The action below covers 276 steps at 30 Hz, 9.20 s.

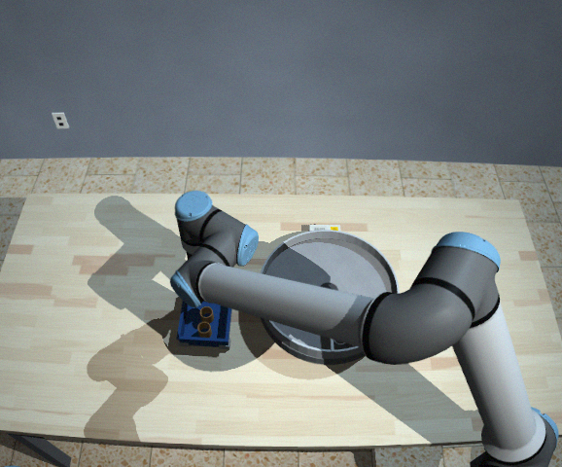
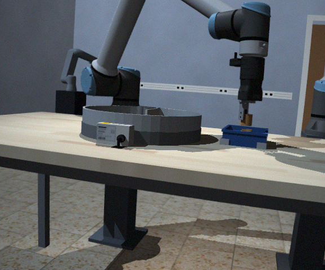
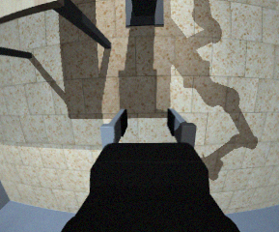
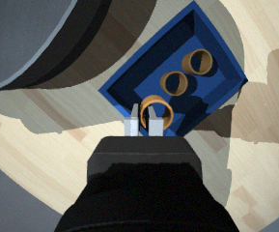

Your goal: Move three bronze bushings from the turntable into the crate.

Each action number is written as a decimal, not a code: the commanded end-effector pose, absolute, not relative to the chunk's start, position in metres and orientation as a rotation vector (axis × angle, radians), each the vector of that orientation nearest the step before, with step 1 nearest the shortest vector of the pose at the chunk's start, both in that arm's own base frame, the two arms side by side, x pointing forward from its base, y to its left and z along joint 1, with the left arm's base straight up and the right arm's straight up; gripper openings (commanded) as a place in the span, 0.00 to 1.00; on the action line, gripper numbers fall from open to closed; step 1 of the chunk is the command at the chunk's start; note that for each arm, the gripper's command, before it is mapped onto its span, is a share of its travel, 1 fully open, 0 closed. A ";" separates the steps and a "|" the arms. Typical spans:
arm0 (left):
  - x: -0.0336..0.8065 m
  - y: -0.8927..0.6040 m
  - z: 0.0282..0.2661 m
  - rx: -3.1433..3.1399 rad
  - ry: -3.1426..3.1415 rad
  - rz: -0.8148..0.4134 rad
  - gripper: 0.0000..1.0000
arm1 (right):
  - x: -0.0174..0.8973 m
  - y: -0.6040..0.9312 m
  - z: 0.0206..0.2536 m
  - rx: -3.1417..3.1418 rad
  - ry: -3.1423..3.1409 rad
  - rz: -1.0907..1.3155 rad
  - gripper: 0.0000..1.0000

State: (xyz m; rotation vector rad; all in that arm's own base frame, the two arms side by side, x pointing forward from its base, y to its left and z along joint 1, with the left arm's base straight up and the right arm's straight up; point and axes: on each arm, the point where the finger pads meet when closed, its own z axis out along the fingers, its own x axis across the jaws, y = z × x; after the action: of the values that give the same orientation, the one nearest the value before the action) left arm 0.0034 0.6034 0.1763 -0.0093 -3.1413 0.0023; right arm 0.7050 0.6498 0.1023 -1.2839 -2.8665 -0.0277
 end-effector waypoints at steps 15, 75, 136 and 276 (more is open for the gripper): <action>0.004 0.604 0.177 -0.009 -3.142 0.000 1.00 | 0.706 0.651 0.091 -1.284 -2.867 -0.032 0.00; 0.004 0.604 0.177 -0.009 -3.142 0.000 1.00 | 0.706 0.651 0.051 -1.284 -2.867 -0.032 0.00; 0.004 0.604 0.177 -0.009 -3.142 0.000 1.00 | 0.706 0.651 0.046 -1.284 -2.867 -0.032 0.00; 0.004 0.604 0.177 -0.009 -3.142 0.000 1.00 | 0.706 0.651 0.137 -1.284 -2.867 -0.032 0.38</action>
State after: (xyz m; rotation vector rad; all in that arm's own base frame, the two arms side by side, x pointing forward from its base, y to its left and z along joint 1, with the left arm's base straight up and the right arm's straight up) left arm 0.0034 0.6034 0.1763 -0.0093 -3.1413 0.0023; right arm 0.7053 0.6501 0.1358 -1.2839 -2.8666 -0.0287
